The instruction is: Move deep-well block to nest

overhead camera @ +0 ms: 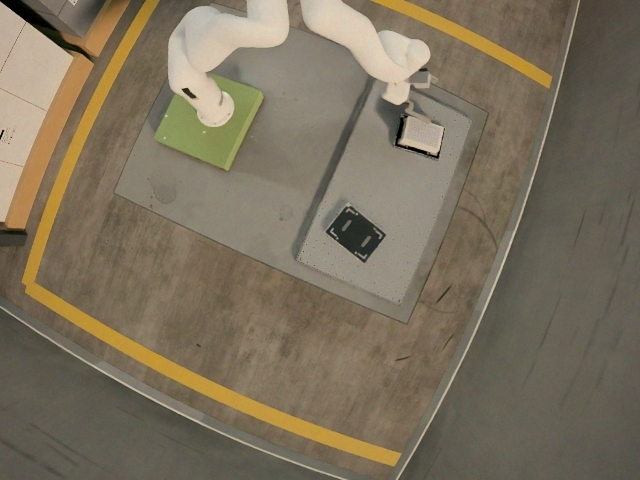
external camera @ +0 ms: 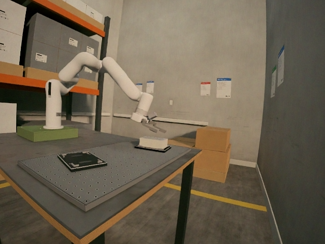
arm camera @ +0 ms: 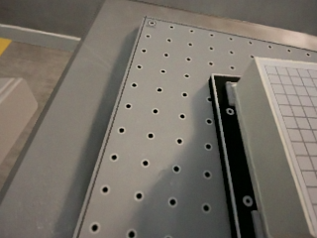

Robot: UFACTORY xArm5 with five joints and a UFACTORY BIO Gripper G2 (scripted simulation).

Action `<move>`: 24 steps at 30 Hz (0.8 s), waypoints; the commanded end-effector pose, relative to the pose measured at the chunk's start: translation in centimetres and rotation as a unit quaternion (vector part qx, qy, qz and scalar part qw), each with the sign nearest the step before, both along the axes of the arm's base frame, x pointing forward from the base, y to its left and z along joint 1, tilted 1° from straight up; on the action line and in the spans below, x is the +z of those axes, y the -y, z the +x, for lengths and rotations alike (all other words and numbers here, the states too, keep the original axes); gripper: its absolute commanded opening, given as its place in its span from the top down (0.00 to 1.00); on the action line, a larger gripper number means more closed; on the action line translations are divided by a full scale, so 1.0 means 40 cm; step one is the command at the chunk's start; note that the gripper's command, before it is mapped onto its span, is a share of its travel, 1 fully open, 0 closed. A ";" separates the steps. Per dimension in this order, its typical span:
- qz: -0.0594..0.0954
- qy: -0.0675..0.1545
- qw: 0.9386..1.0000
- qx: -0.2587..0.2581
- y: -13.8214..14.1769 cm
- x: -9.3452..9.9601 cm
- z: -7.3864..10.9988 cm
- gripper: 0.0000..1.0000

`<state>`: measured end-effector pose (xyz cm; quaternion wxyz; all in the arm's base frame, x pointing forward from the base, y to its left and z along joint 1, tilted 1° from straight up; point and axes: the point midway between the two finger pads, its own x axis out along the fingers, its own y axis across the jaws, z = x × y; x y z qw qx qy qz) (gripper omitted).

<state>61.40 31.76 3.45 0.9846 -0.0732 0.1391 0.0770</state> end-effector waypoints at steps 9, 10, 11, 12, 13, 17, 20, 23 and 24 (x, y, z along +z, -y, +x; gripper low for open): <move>0.001 0.002 1.000 0.000 -0.002 0.006 0.003 0.00; 0.001 0.002 1.000 0.000 -0.002 0.006 0.003 0.00; 0.001 0.002 1.000 0.000 -0.002 0.006 0.003 0.00; 0.001 0.002 1.000 0.000 -0.002 0.006 0.003 0.00; 0.001 0.002 1.000 0.000 -0.002 0.006 0.003 0.00; 0.001 0.002 1.000 0.000 -0.002 0.006 0.003 0.00; 0.001 0.002 1.000 0.000 -0.002 0.044 0.003 0.63; 0.001 0.002 1.000 0.000 -0.002 0.081 0.003 0.63; 0.001 0.002 1.000 0.000 -0.003 0.094 0.003 0.63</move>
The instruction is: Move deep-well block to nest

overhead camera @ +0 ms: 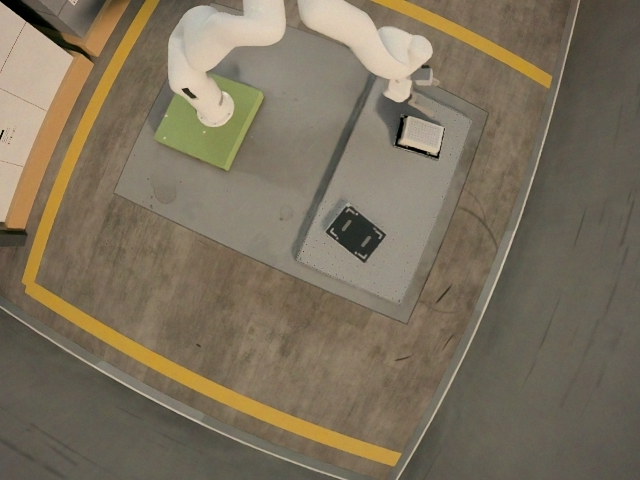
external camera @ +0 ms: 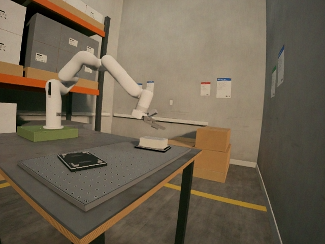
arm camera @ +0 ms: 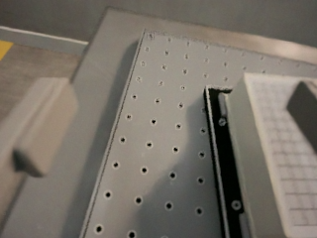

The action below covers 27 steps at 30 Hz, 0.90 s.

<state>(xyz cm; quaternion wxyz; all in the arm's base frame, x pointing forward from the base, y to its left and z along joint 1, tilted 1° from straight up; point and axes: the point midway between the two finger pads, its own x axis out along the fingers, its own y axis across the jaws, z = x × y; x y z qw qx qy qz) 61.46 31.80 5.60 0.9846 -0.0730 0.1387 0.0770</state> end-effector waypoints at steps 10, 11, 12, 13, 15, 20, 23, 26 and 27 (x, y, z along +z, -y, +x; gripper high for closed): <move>0.015 0.014 1.000 -0.008 0.024 0.107 0.007 0.63; 0.015 0.014 1.000 -0.008 0.032 0.116 0.010 0.63; 0.015 0.014 1.000 -0.008 0.039 0.125 0.014 0.63; 0.015 0.014 1.000 -0.008 0.047 0.134 0.018 0.63; 0.015 0.014 1.000 -0.008 0.062 0.153 0.025 0.63; 0.025 0.024 0.999 -0.016 0.105 0.197 0.036 0.63; 0.025 0.024 0.999 -0.016 0.132 0.223 0.040 0.63; 0.025 0.025 0.999 -0.016 0.147 0.239 0.043 0.63; 0.025 0.025 0.999 -0.016 0.147 0.239 0.043 0.63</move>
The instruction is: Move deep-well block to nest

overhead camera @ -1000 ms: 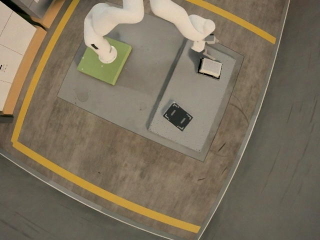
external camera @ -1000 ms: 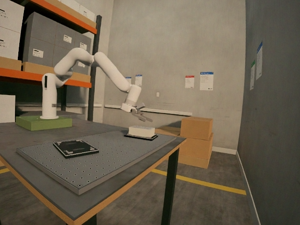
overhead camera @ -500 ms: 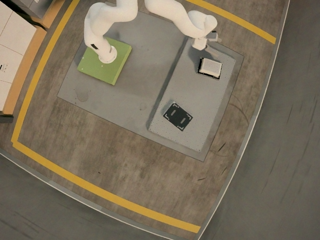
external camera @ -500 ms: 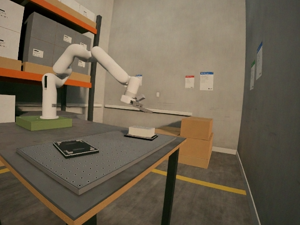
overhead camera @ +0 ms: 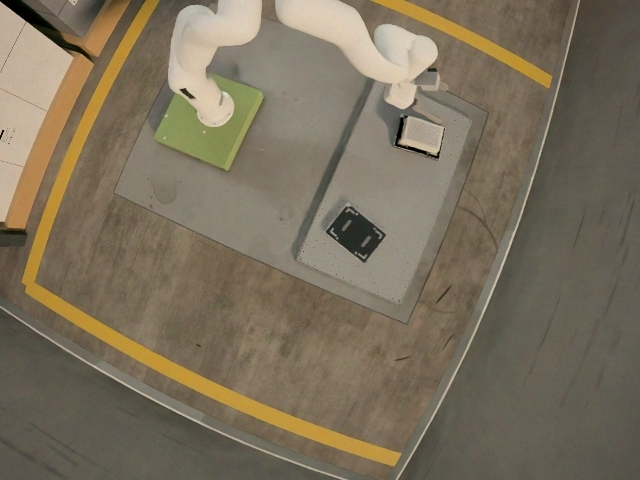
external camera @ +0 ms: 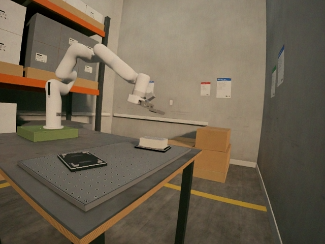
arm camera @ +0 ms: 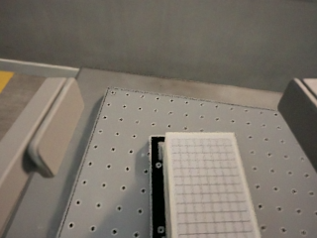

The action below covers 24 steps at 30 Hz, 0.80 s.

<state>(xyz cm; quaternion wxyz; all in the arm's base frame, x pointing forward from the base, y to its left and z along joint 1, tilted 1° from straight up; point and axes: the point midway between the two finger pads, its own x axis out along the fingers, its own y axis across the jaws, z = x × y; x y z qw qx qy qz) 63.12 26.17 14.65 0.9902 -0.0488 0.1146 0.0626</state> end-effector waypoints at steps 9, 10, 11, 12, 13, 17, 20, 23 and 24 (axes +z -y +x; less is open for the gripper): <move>0.011 0.012 1.000 -0.007 0.085 0.086 0.008 0.63; 0.020 0.023 0.999 -0.014 0.094 0.094 0.007 0.63; 0.020 0.023 0.999 -0.014 0.103 0.103 0.007 0.63; 0.020 0.023 0.999 -0.014 0.113 0.111 0.007 0.63; 0.020 0.023 0.999 -0.014 0.122 0.119 0.006 0.63; 0.020 0.023 0.999 -0.014 0.141 0.136 0.006 0.63; 0.027 0.035 0.999 -0.022 0.169 0.160 0.003 0.63; 0.027 0.035 0.999 -0.022 0.198 0.185 0.000 0.63; 0.027 0.035 0.999 -0.022 0.207 0.193 -0.001 0.63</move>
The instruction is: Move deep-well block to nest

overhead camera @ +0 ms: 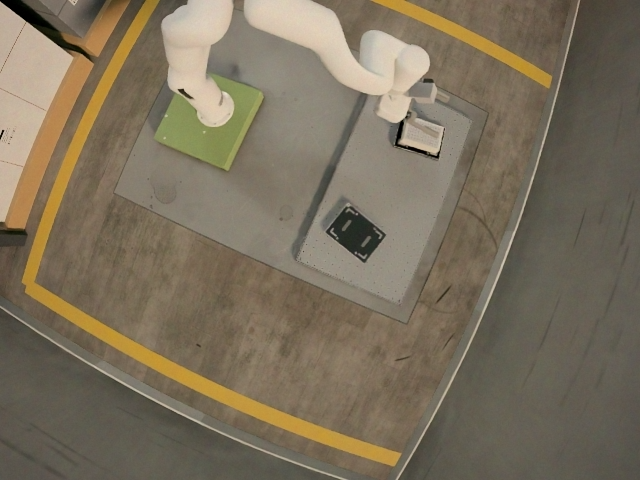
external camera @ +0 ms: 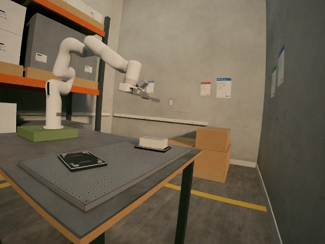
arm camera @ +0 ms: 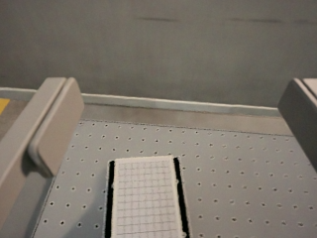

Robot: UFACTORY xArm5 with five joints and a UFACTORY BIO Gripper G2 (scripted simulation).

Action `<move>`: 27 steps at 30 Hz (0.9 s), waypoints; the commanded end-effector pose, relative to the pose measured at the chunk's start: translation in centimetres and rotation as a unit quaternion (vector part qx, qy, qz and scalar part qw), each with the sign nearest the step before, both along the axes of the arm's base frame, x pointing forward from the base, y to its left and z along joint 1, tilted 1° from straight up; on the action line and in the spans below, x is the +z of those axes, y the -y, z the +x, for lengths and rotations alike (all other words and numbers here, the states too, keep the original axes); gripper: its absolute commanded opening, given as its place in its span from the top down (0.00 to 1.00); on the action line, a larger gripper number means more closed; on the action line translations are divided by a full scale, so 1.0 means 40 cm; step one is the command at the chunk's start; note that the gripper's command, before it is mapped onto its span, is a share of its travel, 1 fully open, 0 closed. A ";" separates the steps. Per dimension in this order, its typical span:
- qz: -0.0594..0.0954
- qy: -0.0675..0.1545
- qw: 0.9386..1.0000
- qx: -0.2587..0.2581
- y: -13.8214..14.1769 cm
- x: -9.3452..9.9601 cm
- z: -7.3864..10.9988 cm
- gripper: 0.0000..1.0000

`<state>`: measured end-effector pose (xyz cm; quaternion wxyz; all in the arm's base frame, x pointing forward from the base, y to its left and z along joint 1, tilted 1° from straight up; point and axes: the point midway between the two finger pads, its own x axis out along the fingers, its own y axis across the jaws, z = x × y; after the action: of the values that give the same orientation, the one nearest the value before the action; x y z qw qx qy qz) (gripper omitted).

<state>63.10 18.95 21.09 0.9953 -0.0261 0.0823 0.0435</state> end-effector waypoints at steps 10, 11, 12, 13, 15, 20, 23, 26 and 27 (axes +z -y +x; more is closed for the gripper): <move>0.011 0.016 1.000 -0.009 0.099 0.092 -0.014 0.63; 0.011 0.016 1.000 -0.009 0.109 0.100 -0.016 0.63; 0.011 0.016 1.000 -0.009 0.118 0.108 -0.018 0.63; 0.011 0.016 1.000 -0.009 0.128 0.115 -0.020 0.63; 0.017 0.029 0.999 -0.016 0.147 0.131 -0.026 0.63; 0.017 0.029 0.999 -0.016 0.195 0.168 -0.042 0.63; 0.021 0.043 0.999 -0.023 0.221 0.188 -0.052 0.63; 0.021 0.043 0.999 -0.023 0.240 0.202 -0.060 0.63; 0.021 0.043 0.999 -0.023 0.240 0.202 -0.060 0.63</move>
<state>60.83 9.73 28.60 0.9987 -0.0077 0.0444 0.0221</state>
